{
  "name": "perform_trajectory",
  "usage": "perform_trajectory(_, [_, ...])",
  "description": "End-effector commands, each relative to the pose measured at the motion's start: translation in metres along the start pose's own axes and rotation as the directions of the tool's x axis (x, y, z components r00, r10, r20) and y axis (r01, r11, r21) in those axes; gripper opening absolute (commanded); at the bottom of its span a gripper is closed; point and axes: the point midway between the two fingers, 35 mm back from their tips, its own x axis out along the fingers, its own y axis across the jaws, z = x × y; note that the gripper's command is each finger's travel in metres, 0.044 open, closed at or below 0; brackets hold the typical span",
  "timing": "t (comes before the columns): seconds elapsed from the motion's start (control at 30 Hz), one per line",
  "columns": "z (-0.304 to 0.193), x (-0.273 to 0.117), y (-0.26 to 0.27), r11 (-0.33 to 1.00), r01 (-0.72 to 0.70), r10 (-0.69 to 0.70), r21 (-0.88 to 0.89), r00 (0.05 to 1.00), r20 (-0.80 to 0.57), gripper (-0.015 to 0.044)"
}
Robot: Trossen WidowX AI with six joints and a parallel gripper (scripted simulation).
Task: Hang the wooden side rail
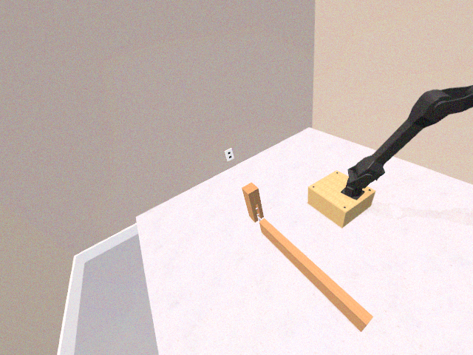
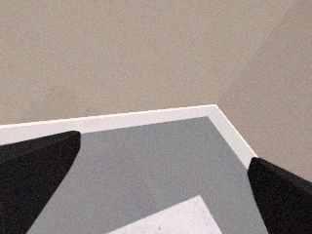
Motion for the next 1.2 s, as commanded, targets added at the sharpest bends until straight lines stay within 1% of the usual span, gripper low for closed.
perform_trajectory(0.0, [-0.012, -0.011, -0.034, 0.996, 0.080, -0.081, -0.042, 0.996, -0.022, 0.0440])
perform_trajectory(0.23, [-0.046, -0.035, -0.098, 0.975, 0.182, -0.195, -0.127, 0.976, -0.093, 0.0440])
perform_trajectory(0.53, [-0.101, -0.091, -0.185, 0.921, 0.289, -0.347, -0.262, 0.914, -0.211, 0.0440])
perform_trajectory(0.83, [-0.157, -0.166, -0.255, 0.856, 0.344, -0.477, -0.386, 0.813, -0.333, 0.0440])
perform_trajectory(1.17, [-0.219, -0.268, -0.307, 0.793, 0.340, -0.583, -0.505, 0.664, -0.468, 0.0440])
